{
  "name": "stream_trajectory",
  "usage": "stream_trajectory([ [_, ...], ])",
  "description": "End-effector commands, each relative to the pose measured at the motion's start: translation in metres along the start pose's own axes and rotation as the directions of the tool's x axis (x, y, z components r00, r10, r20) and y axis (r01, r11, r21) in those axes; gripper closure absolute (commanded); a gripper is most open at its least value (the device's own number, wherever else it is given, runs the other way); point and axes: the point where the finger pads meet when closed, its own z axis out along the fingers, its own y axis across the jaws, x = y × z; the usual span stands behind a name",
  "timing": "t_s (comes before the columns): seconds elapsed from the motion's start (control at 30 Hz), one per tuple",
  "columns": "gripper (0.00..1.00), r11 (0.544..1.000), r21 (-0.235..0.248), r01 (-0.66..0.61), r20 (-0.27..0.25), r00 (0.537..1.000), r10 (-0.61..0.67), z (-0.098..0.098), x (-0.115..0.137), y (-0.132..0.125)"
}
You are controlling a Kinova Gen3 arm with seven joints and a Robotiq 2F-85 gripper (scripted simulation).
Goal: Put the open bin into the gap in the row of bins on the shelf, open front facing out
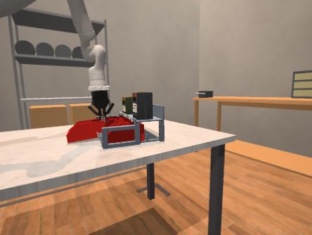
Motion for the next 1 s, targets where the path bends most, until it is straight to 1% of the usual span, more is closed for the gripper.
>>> stream_trajectory([
  [0.0,0.90,1.000,0.010,0.006,0.002,1.000,-0.006,-0.0023,-0.0021,-0.0015],
  [0.23,0.90,1.000,0.009,0.004,0.000,1.000,-0.004,-0.0012,-0.0011,-0.0006],
  [0.37,0.90,0.999,0.033,0.008,0.002,1.000,-0.008,-0.0022,-0.0021,-0.0007],
  [0.8,0.90,1.000,0.029,0.004,0.000,1.000,-0.004,-0.0015,-0.0010,0.0002],
  [0.97,0.90,0.999,0.036,0.008,0.002,1.000,-0.008,-0.0020,-0.0021,0.0001],
])
